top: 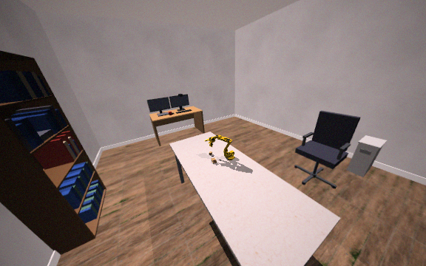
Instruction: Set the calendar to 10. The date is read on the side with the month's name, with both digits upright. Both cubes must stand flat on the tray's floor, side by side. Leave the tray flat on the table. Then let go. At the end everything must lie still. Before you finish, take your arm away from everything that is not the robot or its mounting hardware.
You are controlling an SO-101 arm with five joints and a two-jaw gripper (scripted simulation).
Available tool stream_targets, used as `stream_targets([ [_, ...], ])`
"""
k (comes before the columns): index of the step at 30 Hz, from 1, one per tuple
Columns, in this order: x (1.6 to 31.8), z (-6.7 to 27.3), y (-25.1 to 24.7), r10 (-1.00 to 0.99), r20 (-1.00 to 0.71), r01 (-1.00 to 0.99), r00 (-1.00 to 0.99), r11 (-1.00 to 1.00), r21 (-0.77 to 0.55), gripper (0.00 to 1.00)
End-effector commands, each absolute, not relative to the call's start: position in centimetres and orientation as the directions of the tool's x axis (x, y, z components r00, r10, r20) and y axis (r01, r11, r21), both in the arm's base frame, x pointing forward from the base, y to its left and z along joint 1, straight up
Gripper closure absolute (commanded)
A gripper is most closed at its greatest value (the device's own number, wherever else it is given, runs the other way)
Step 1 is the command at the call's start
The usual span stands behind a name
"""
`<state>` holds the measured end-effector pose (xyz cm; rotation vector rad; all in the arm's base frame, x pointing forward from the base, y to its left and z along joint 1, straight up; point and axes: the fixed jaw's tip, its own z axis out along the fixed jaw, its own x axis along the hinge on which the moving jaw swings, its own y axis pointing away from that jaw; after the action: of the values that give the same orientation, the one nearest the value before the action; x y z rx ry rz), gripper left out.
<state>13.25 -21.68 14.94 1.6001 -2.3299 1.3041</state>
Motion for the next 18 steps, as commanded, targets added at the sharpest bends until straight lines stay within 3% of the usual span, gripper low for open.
stream_targets([
  [1,12.98,16.33,-22.00,-0.776,0.536,-0.857,-0.333,0.013,-0.515,0.65],
  [18,12.01,16.33,-21.64,-0.792,0.588,-0.935,0.167,-0.316,-0.160,0.65],
])
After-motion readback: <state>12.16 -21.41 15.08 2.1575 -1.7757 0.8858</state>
